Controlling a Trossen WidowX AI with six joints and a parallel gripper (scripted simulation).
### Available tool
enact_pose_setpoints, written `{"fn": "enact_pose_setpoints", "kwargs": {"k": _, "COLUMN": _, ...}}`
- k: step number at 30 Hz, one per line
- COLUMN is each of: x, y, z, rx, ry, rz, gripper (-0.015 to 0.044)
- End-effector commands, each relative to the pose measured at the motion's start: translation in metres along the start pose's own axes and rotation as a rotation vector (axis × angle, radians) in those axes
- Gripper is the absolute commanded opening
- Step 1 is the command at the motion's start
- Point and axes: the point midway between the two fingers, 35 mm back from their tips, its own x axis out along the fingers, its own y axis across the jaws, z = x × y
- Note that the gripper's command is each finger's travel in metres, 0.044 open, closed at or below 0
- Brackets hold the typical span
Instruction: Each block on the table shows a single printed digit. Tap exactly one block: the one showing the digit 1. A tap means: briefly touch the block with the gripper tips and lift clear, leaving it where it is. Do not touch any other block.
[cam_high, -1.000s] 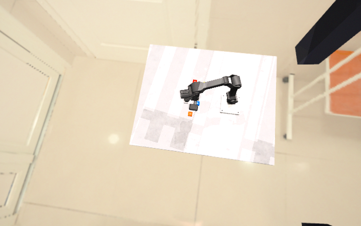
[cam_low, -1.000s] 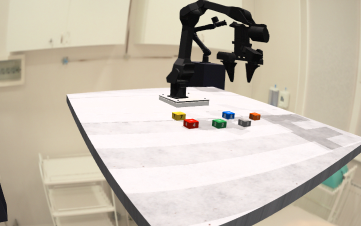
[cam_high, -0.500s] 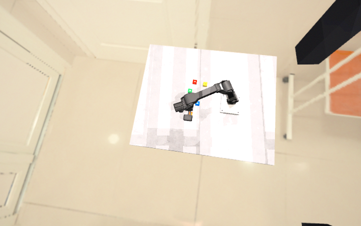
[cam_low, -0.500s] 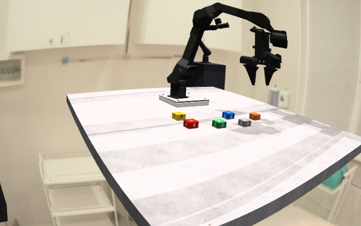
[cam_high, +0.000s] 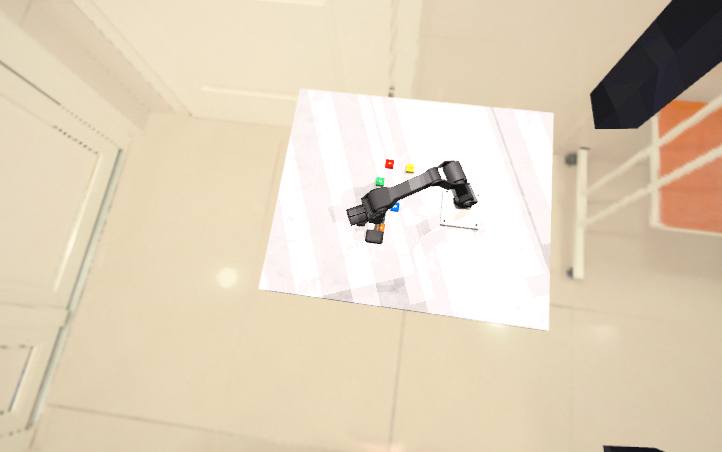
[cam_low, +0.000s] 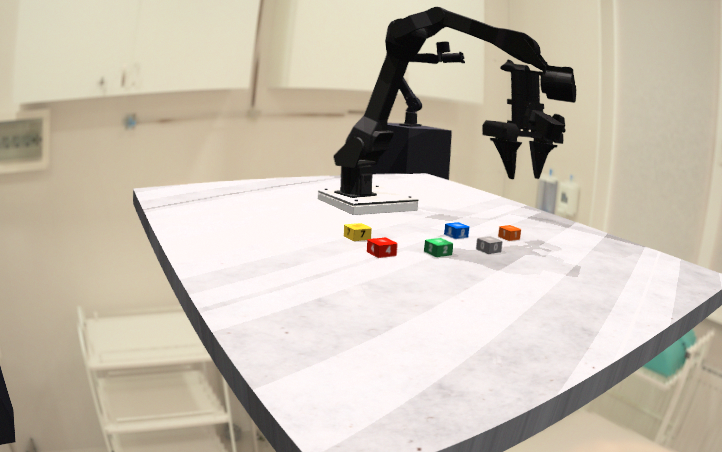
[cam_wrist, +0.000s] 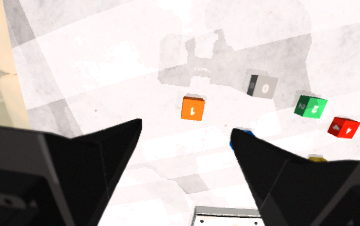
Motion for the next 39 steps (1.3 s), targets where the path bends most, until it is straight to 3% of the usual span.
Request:
{"fn": "enact_pose_setpoints", "kwargs": {"k": 1, "x": 0.047, "y": -0.003, "z": -0.005, "rx": 0.003, "ry": 0.028, "rz": -0.014, "gripper": 0.0242}}
{"fn": "enact_pose_setpoints", "kwargs": {"k": 3, "x": 0.064, "y": -0.004, "z": -0.008, "rx": 0.003, "ry": 0.028, "rz": -0.014, "gripper": 0.019}}
{"fn": "enact_pose_setpoints", "kwargs": {"k": 10, "x": 0.066, "y": -0.004, "z": -0.008, "rx": 0.003, "ry": 0.028, "rz": -0.014, "gripper": 0.002}}
{"fn": "enact_pose_setpoints", "kwargs": {"k": 39, "x": 0.096, "y": -0.004, "z": -0.009, "rx": 0.003, "ry": 0.028, "rz": -0.014, "gripper": 0.002}}
